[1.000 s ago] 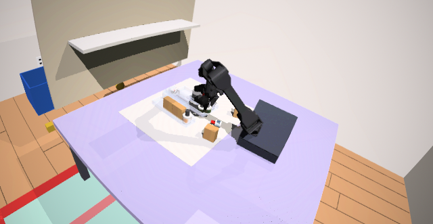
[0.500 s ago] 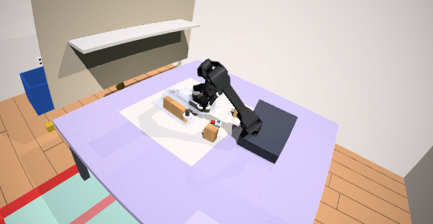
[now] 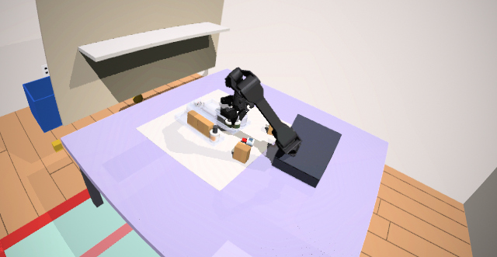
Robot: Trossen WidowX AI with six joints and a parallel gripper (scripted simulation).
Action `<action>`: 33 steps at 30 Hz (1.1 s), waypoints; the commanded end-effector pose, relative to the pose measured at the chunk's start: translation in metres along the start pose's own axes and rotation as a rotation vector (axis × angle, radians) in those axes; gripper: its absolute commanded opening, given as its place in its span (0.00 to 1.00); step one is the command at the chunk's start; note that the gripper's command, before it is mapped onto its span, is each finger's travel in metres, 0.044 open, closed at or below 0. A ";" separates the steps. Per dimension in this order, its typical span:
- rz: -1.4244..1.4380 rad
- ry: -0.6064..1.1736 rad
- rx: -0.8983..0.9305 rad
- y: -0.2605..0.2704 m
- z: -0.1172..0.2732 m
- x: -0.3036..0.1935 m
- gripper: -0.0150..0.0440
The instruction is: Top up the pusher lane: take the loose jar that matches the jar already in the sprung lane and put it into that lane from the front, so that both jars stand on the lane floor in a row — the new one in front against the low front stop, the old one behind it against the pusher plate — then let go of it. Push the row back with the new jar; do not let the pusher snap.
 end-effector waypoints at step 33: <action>0.017 -0.026 0.001 0.001 0.007 0.019 0.25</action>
Point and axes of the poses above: the point midway between the two fingers, 35 mm back from their tips, its own z axis back along the fingers, its own y axis across the jaws, x = y × z, the point moved 7 cm from there along z, back along the fingers, and after that the axes turned 6 degrees about z, right-handed, at the moved point
